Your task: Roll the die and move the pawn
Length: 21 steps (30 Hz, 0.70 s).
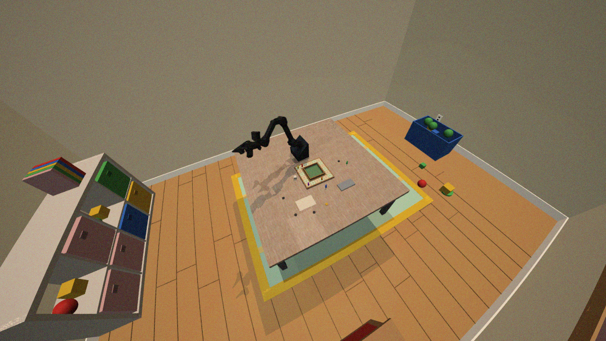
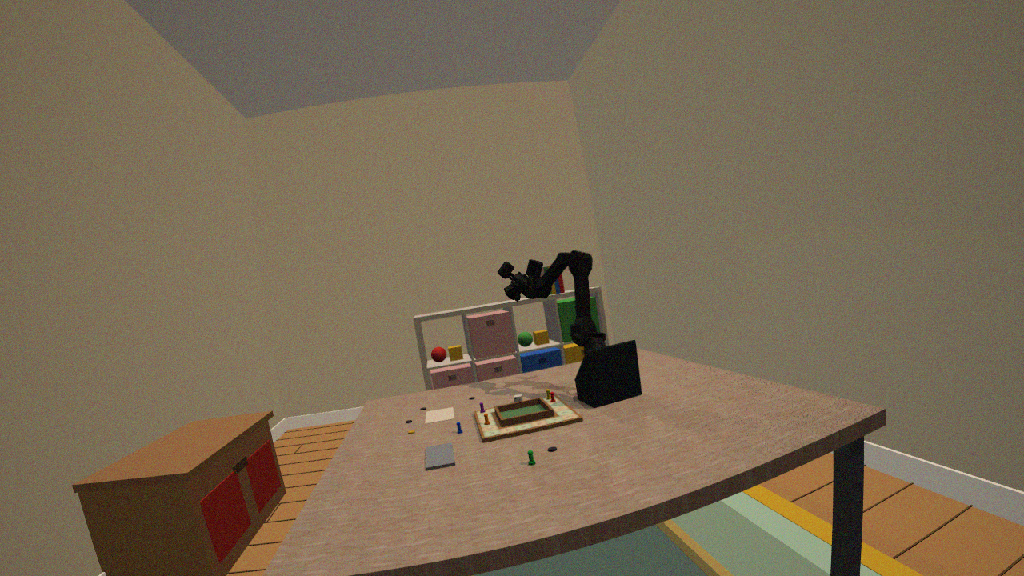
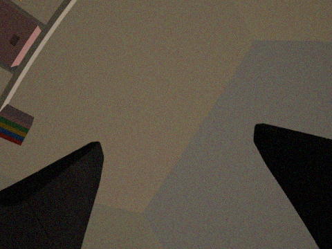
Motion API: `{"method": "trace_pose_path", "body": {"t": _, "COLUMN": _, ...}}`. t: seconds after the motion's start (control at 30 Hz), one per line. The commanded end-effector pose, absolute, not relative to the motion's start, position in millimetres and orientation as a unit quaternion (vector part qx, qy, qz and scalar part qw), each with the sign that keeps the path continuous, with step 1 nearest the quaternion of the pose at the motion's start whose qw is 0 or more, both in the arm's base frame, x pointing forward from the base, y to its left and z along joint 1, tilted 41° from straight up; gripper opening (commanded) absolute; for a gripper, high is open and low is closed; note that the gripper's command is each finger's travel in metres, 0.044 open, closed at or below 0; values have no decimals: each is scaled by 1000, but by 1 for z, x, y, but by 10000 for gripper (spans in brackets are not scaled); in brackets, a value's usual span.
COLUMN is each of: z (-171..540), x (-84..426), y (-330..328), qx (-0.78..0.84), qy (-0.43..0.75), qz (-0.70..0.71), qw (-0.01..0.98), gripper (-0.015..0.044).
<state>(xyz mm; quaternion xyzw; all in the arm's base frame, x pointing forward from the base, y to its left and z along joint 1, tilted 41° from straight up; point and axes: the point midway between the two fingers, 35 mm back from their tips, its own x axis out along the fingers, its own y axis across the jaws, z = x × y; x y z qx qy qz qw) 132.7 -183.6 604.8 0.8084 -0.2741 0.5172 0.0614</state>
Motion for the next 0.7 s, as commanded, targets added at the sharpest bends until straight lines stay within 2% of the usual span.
{"method": "trace_pose_path", "body": {"t": 0.0, "z": 603, "x": 134, "y": -185, "qx": 810, "qy": -273, "qz": 516, "qw": 53, "gripper": 374}}
{"method": "trace_pose_path", "body": {"t": 0.13, "z": 571, "x": 169, "y": -219, "qx": 827, "qy": -250, "qz": 490, "qw": -115, "gripper": 275}}
{"method": "trace_pose_path", "body": {"t": 0.23, "z": 535, "x": 201, "y": -241, "qx": 816, "qy": -238, "qz": 459, "qw": -258, "gripper": 275}}
{"method": "trace_pose_path", "body": {"t": 0.43, "z": 466, "x": 252, "y": -262, "qx": 751, "qy": -239, "qz": 397, "qw": -470, "gripper": 275}}
{"method": "trace_pose_path", "body": {"t": 0.67, "z": 383, "x": 296, "y": -261, "qx": 633, "qy": -271, "qz": 332, "qw": -645, "gripper": 275}}
